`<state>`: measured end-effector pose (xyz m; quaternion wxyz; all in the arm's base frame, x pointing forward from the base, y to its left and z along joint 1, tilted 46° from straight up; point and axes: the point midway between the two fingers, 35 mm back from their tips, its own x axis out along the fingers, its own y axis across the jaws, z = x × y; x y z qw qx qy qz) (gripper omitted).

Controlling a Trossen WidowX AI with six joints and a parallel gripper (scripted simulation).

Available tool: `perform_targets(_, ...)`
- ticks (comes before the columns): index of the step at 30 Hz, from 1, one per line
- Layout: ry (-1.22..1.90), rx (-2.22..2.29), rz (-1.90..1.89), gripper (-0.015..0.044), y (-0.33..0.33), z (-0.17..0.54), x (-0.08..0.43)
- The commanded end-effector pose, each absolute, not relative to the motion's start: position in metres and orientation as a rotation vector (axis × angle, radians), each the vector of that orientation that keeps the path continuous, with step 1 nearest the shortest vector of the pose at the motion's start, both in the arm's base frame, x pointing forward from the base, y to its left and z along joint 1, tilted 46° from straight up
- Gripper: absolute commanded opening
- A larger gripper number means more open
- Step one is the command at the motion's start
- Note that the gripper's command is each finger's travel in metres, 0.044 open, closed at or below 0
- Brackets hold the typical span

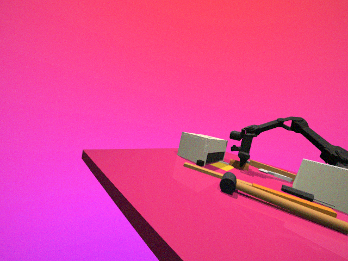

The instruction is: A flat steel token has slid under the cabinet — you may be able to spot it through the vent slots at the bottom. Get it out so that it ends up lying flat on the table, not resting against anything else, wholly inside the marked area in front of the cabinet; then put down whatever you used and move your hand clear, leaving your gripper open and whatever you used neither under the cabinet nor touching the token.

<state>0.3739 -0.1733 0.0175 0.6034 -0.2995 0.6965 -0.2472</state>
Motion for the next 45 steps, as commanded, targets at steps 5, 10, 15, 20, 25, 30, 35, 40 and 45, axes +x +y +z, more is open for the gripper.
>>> perform_targets(5,1.621,-0.695,-0.558,0.0,-0.165,0.008,0.372)
perform_targets(10,1.621,-0.694,-0.558,0.0,-0.162,0.005,0.371)
perform_targets(15,1.621,-0.694,-0.558,0.0,-0.159,0.002,0.371)
perform_targets(20,1.621,-0.694,-0.557,0.0,-0.156,-0.001,0.37)
perform_targets(25,1.621,-0.694,-0.557,0.0,-0.153,-0.004,0.37)
perform_targets(30,1.621,-0.694,-0.557,0.0,-0.15,-0.007,0.369)
perform_targets(35,1.621,-0.694,-0.557,0.0,-0.149,-0.008,0.369)
perform_targets(40,1.621,-0.694,-0.557,0.0,-0.149,-0.008,0.369)
perform_targets(45,1.621,-0.694,-0.557,0.0,-0.149,-0.008,0.369)
